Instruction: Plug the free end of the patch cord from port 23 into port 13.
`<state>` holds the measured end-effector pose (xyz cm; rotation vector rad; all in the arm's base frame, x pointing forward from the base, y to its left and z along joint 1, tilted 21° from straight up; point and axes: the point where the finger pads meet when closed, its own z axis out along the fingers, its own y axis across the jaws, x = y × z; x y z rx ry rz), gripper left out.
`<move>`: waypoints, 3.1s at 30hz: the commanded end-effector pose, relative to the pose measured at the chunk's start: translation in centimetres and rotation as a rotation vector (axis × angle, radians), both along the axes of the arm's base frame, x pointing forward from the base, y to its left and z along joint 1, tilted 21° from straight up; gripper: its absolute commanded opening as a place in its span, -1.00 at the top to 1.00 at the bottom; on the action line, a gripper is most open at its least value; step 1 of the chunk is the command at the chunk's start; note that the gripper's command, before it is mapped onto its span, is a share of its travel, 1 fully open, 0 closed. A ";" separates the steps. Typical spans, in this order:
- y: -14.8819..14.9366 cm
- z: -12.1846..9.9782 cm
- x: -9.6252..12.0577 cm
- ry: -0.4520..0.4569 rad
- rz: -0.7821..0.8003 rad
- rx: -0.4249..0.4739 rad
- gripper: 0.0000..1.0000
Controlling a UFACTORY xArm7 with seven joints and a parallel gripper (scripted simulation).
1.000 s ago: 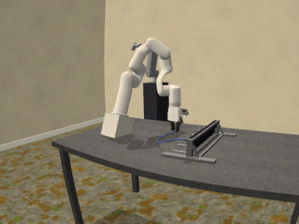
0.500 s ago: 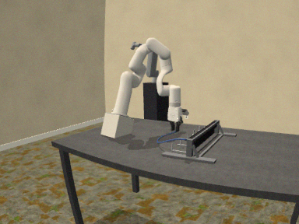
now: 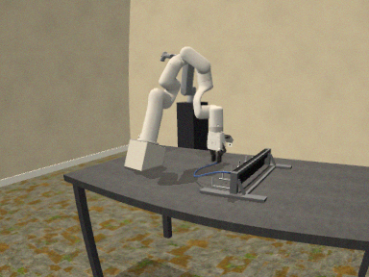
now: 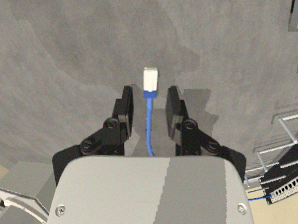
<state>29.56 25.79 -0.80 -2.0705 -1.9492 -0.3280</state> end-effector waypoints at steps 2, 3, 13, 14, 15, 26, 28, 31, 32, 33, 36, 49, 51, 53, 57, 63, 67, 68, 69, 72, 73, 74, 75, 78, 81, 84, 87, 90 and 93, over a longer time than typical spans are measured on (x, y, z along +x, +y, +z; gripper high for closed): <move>0.0 0.1 0.1 -0.003 -0.001 0.001 0.25; 0.0 0.1 0.1 -0.003 -0.001 0.001 0.25; 0.0 0.1 0.1 -0.003 -0.001 0.001 0.25; 0.0 0.1 0.1 -0.003 -0.001 0.001 0.25; 0.0 0.1 0.1 -0.003 -0.001 0.001 0.25; 0.1 0.0 0.1 -0.003 -0.001 0.001 0.25; 0.1 -0.1 0.1 -0.003 -0.001 0.001 0.25; 0.1 -0.2 0.1 -0.003 -0.001 0.001 0.25; 0.1 -0.2 0.1 -0.003 -0.001 0.001 0.25; 0.1 -0.2 0.1 -0.003 -0.001 0.001 0.25; 0.1 -0.2 0.1 -0.003 -0.001 0.001 0.25; 0.3 -0.6 0.1 -0.003 -0.001 0.001 0.25; 0.3 -0.7 0.1 -0.003 -0.001 0.001 0.25; 0.3 -0.7 0.1 -0.003 -0.001 0.001 0.25; 0.3 -0.8 0.1 -0.003 -0.001 0.001 0.25; 0.4 -0.9 0.1 -0.003 -0.001 0.001 0.25; 0.4 -0.9 0.1 -0.003 -0.001 0.001 0.25; 0.4 -0.9 0.1 -0.003 -0.001 0.001 0.25; 0.4 -0.9 0.1 -0.003 -0.001 0.001 0.25; 0.4 -0.9 0.1 -0.003 -0.001 0.001 0.25; 0.4 -0.9 0.1 -0.003 -0.001 0.001 0.25; 0.4 -0.9 0.1 -0.003 -0.001 0.001 0.25; 0.4 -0.9 0.1 -0.003 -0.001 0.001 0.25; 0.4 -0.9 0.1 -0.003 -0.001 0.001 0.25; 0.4 -0.9 0.1 -0.003 -0.001 0.001 0.25; 0.4 -0.9 0.1 -0.003 -0.001 0.001 0.25; 0.4 -0.9 0.1 -0.003 -0.001 0.001 0.25; 0.4 -0.9 0.1 -0.003 -0.001 0.001 1.00; 0.4 -0.9 0.1 -0.002 -0.001 0.001 1.00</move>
